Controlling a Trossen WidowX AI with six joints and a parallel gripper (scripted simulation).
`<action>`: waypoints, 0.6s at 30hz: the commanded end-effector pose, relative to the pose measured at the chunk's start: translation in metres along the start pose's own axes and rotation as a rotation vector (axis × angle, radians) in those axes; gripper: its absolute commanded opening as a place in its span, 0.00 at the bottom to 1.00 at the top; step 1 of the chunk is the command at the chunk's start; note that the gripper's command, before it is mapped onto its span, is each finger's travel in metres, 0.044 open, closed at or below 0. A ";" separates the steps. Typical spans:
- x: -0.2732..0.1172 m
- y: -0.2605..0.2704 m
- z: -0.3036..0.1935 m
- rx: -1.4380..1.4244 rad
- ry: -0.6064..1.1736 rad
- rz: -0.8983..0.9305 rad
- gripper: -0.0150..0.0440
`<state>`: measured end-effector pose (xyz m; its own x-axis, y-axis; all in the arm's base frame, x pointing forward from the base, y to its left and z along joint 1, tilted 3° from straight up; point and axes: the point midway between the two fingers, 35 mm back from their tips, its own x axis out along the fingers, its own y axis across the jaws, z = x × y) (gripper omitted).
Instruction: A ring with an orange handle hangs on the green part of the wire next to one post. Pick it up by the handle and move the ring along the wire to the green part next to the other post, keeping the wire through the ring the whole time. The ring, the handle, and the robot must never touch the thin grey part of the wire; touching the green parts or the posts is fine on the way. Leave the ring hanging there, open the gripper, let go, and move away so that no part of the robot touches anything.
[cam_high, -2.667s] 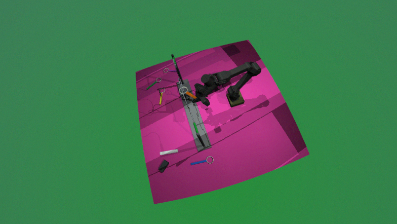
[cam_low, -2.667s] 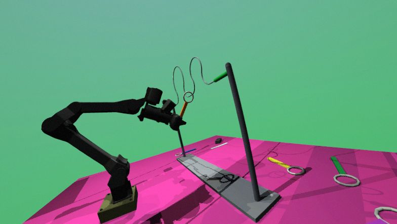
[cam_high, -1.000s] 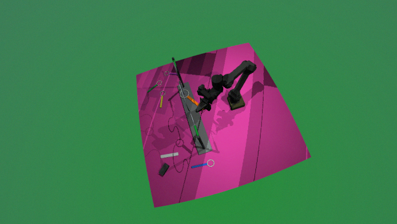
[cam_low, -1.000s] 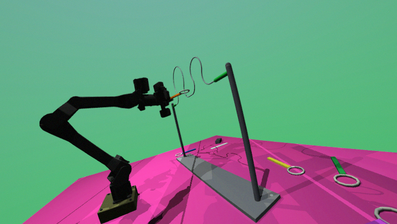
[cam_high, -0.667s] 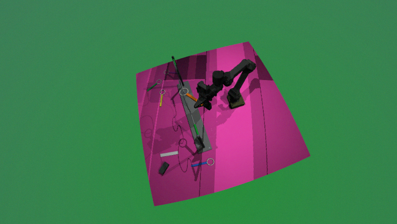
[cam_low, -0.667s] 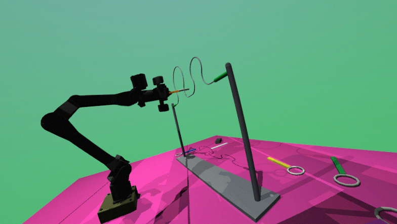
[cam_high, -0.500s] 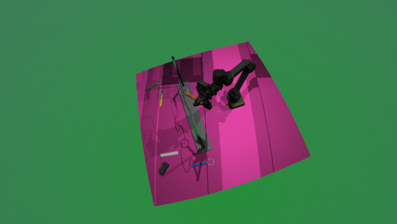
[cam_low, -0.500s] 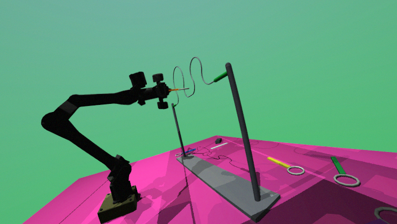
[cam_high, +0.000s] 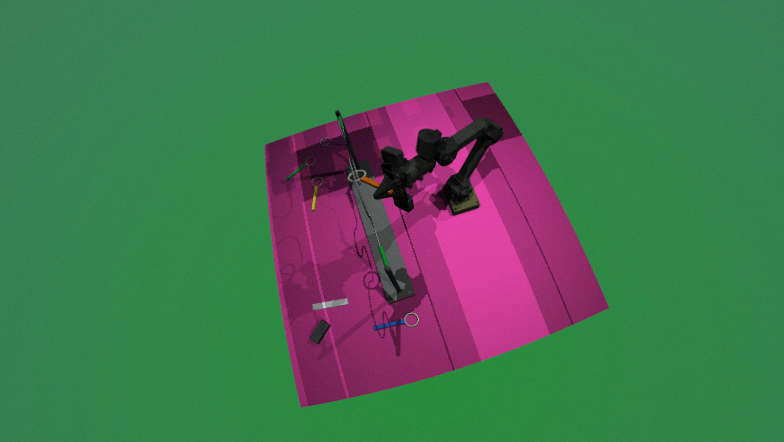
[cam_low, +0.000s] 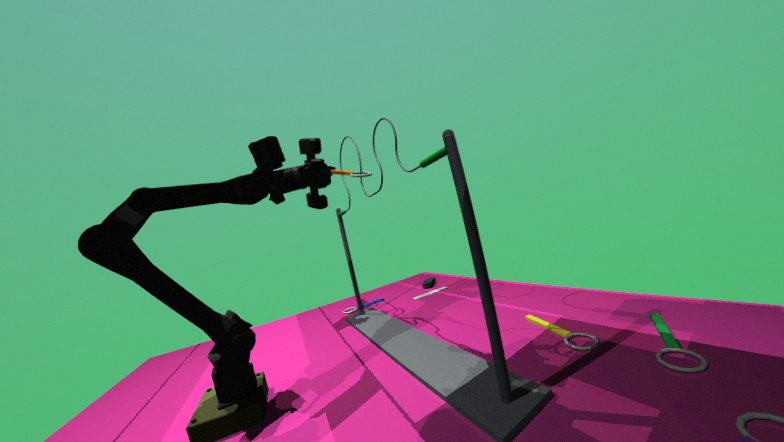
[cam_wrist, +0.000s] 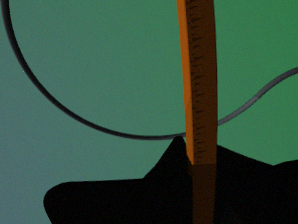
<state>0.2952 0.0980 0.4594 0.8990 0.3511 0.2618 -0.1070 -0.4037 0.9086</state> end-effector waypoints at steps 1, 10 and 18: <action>0.001 0.006 -0.001 0.009 0.005 0.004 0.00; 0.001 0.010 -0.001 -0.027 0.007 -0.017 0.00; 0.001 0.009 0.000 -0.097 0.010 -0.055 0.00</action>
<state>0.2946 0.0943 0.4659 0.9021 0.3714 0.2198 -0.0951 -0.3258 0.9407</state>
